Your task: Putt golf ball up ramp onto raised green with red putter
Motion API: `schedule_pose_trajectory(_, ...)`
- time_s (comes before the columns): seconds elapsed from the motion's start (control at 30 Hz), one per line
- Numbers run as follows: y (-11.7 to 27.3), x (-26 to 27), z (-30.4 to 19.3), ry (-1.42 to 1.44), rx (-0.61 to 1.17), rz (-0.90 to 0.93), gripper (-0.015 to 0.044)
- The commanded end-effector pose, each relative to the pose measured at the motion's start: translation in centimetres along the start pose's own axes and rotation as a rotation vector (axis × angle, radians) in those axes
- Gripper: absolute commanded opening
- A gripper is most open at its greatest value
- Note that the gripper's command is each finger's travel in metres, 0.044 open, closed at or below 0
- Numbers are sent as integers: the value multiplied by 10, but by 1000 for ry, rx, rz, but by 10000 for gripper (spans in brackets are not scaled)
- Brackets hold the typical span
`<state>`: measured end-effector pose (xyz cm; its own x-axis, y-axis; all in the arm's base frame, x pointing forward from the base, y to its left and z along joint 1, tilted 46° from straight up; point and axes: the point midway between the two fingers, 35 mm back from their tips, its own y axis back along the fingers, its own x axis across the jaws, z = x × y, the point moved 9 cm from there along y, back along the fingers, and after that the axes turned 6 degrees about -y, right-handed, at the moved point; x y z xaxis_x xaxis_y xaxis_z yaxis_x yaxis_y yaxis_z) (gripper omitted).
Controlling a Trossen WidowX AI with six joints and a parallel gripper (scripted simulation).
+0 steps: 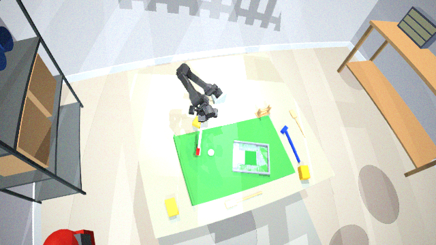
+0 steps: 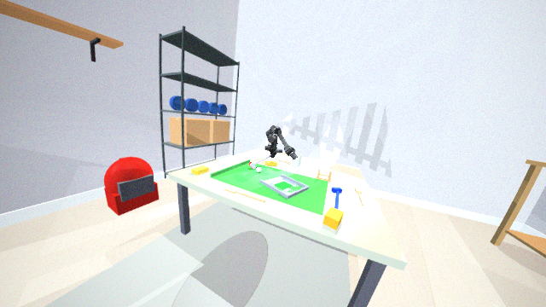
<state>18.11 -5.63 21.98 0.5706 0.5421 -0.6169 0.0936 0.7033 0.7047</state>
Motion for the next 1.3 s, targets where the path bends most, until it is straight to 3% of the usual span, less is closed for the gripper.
schedule_pose_trajectory(0.0,1,-7,1,1,-11,-2,0)
schedule_pose_trajectory(0.23,0,4,2,0,-1,2,0)
schedule_pose_trajectory(0.6,0,128,-14,0,-10,4,0)
schedule_pose_trajectory(0.87,4,131,-14,0,-10,4,0)
schedule_pose_trajectory(1.27,57,131,-15,1,-8,5,0)
